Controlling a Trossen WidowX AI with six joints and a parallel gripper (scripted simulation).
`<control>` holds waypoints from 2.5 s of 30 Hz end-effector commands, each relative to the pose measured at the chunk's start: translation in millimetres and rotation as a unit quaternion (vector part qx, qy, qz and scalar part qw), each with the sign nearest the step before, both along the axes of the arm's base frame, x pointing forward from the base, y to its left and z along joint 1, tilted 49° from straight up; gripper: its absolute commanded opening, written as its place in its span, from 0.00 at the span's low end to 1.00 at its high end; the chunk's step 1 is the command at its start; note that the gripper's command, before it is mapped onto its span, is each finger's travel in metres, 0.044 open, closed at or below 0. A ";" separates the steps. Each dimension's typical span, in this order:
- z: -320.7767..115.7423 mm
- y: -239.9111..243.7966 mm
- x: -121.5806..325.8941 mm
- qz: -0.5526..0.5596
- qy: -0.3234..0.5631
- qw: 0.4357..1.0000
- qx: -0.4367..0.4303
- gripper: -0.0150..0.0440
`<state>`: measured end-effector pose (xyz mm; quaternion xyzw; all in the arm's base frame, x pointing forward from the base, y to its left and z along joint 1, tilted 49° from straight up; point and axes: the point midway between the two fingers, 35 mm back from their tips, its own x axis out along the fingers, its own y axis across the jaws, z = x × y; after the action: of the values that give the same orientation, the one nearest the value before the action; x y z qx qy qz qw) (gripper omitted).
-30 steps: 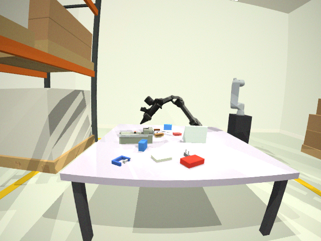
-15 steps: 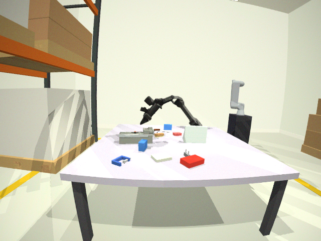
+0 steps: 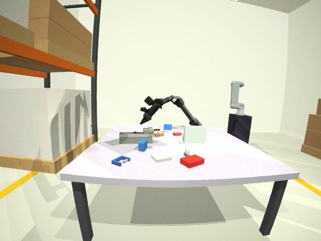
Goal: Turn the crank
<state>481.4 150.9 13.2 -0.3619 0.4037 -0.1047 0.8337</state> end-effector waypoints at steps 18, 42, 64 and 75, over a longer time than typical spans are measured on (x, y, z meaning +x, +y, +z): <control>0.0 0.1 0.0 0.000 0.000 1.000 0.000 0.25; 0.0 0.1 0.0 0.000 0.000 1.000 0.000 0.91; 0.0 0.1 0.0 0.000 0.000 1.000 0.000 0.25; 0.0 0.3 -0.1 0.000 0.000 1.000 0.000 0.30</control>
<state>481.3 151.4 13.2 -0.3617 0.4036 -0.1040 0.8339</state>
